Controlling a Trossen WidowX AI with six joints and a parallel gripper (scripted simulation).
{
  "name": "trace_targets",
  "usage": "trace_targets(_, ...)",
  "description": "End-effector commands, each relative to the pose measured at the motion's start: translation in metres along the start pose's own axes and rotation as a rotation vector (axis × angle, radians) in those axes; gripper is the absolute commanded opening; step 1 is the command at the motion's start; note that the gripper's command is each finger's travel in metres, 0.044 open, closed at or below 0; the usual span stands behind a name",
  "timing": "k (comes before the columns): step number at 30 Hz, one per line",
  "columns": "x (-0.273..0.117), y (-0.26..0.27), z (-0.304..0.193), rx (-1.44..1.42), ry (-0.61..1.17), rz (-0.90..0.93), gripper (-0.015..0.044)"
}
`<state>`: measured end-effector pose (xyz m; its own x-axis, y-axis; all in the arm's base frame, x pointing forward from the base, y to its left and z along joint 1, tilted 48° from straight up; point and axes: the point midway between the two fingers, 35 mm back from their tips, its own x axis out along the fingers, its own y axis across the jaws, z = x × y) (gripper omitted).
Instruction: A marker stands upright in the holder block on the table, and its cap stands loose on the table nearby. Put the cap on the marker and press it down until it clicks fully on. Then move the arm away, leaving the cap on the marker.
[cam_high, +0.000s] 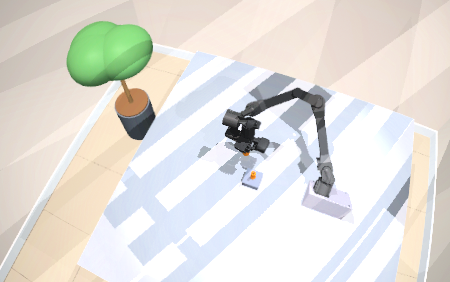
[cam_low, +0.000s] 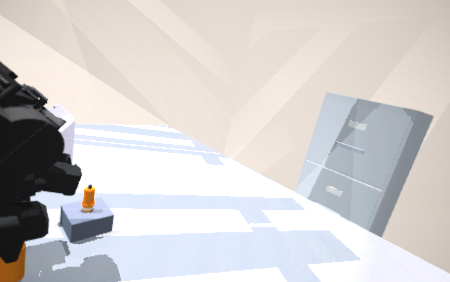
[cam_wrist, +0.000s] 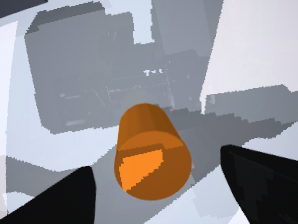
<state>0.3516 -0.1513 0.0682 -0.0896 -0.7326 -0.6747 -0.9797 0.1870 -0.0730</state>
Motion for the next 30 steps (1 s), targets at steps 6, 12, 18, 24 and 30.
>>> trace_targets(6,0.017,0.001,0.000,-0.007,0.004,0.008,0.0258)
trace_targets(12,0.026,0.001,-0.001,-0.009,0.005,0.008,0.0258)
trace_targets(18,0.035,0.002,-0.001,-0.010,0.007,0.008,0.0258)
trace_targets(24,0.036,0.002,-0.001,-0.010,0.007,0.008,0.0206)
trace_targets(30,0.036,0.002,-0.001,-0.010,0.007,0.008,0.0127)
